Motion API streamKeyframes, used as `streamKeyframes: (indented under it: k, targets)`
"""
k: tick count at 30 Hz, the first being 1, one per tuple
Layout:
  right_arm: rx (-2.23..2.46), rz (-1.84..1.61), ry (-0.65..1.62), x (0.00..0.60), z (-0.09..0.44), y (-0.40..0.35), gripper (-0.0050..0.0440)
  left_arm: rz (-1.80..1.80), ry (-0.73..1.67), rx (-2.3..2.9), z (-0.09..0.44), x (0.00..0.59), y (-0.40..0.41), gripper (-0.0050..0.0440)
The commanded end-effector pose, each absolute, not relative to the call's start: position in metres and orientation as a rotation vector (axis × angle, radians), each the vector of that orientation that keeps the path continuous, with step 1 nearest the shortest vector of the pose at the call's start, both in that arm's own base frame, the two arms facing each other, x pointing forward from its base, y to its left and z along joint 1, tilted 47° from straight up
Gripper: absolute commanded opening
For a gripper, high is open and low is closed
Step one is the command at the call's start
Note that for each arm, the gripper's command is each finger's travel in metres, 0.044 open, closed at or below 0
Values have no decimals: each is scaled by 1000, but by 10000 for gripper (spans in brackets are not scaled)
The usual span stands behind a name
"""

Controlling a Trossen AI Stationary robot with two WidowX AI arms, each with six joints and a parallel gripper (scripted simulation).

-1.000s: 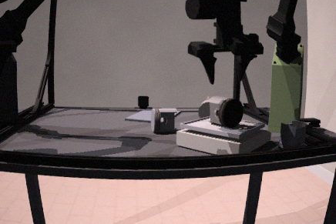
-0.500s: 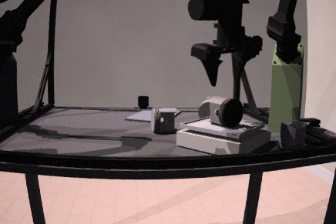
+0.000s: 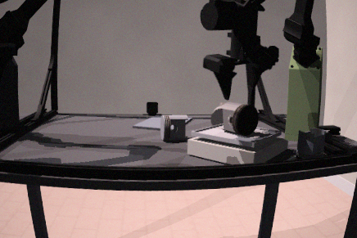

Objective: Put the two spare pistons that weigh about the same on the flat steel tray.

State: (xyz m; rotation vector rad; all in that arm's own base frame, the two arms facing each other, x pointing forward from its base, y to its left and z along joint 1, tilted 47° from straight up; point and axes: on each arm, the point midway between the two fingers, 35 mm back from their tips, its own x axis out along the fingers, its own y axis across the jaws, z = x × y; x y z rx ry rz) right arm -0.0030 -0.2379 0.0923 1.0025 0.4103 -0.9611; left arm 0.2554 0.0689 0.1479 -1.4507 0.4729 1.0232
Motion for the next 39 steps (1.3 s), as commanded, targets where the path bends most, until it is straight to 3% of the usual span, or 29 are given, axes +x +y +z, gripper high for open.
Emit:
streamKeyframes:
  k: [1,39]
  targets:
    - [1002,-957,408,-2,93,-238,440,1030,485,-1446,139,258,71,378]
    - [1002,-957,408,-2,93,-238,440,1030,485,-1446,94,287,87,378]
